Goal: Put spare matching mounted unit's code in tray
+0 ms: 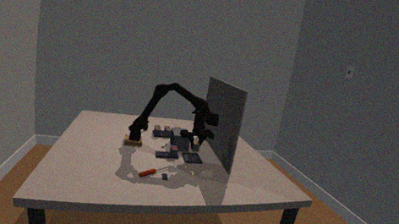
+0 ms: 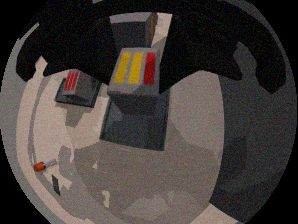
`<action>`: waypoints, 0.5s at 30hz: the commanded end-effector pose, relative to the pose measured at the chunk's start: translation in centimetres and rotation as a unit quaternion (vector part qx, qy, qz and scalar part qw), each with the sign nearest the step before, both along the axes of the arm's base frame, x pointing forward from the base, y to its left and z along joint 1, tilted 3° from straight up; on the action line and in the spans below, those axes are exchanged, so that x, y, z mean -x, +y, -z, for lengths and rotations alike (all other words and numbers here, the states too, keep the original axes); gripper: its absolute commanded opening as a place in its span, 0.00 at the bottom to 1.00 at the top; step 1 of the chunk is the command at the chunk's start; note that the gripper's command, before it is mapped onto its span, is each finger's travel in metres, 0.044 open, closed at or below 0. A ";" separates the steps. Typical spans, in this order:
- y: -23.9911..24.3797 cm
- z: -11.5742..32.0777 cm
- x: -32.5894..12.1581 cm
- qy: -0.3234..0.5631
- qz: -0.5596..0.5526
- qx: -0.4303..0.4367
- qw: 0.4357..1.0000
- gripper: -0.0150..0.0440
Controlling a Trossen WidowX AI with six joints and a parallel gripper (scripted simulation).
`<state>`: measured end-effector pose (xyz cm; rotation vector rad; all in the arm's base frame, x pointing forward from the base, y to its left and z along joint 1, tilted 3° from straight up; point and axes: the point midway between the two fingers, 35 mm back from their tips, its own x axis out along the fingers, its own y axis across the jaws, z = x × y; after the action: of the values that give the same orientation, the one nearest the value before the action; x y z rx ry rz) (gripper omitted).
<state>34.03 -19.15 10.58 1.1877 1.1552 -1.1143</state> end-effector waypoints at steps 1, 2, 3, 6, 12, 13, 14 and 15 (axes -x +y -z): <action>0.1 0.6 0.2 0.004 0.002 -0.001 1.000 0.25; 0.1 0.6 0.2 0.004 0.002 -0.001 1.000 0.25; 0.1 0.7 0.2 0.004 0.002 -0.001 1.000 0.25; 0.1 0.9 0.2 0.004 0.002 -0.001 1.000 0.25; 0.1 1.3 0.2 0.004 0.002 -0.001 1.000 0.25; 0.1 1.4 0.2 0.004 0.002 -0.001 1.000 0.25; 0.1 1.5 0.2 0.004 0.002 -0.001 1.000 0.25; 0.1 1.5 0.2 0.004 0.002 -0.001 1.000 0.25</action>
<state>34.00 -19.10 9.54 1.1877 1.1553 -1.1143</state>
